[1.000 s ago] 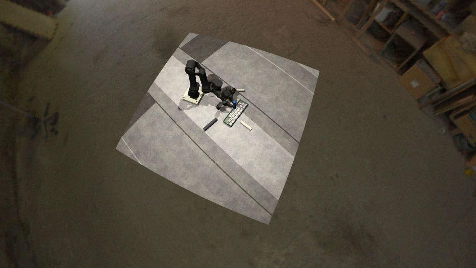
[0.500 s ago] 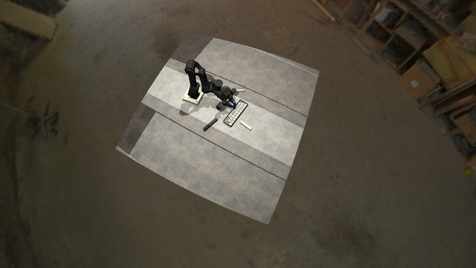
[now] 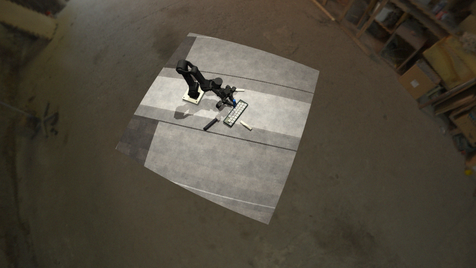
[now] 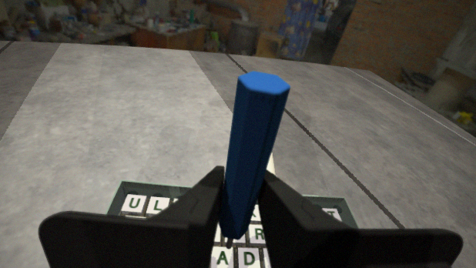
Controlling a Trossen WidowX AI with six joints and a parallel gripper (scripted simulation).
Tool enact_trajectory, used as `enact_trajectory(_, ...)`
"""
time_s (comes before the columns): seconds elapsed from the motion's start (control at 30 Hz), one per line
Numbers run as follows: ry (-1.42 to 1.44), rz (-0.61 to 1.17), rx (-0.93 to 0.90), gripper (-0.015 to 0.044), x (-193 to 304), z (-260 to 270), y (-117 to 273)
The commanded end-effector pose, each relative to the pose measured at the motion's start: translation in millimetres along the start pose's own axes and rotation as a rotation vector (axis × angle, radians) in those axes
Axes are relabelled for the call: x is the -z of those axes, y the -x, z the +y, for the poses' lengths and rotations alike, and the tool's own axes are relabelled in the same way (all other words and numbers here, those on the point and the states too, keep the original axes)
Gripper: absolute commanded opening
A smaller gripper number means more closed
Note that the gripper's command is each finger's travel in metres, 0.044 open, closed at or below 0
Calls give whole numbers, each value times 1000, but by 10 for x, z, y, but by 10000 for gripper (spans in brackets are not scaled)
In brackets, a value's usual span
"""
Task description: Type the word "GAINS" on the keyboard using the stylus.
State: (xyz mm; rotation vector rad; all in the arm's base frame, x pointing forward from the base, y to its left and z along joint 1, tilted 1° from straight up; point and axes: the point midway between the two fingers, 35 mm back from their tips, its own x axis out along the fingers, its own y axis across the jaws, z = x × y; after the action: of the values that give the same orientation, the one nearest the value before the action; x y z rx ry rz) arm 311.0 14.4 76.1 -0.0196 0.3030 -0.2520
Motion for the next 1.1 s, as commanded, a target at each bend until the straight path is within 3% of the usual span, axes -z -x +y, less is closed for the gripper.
enact_trajectory(0.0, -8, -7, 2, 81, -92, -7, 25)
enact_trajectory(0.23, -3, -4, 0, 83, -121, -11, 44)
enact_trajectory(0.4, -3, -4, 0, 50, -121, -11, 44)
enact_trajectory(0.47, -4, -4, -1, 0, -125, -20, 33)
enact_trajectory(1.07, -32, -12, -34, 0, -252, -411, -309)
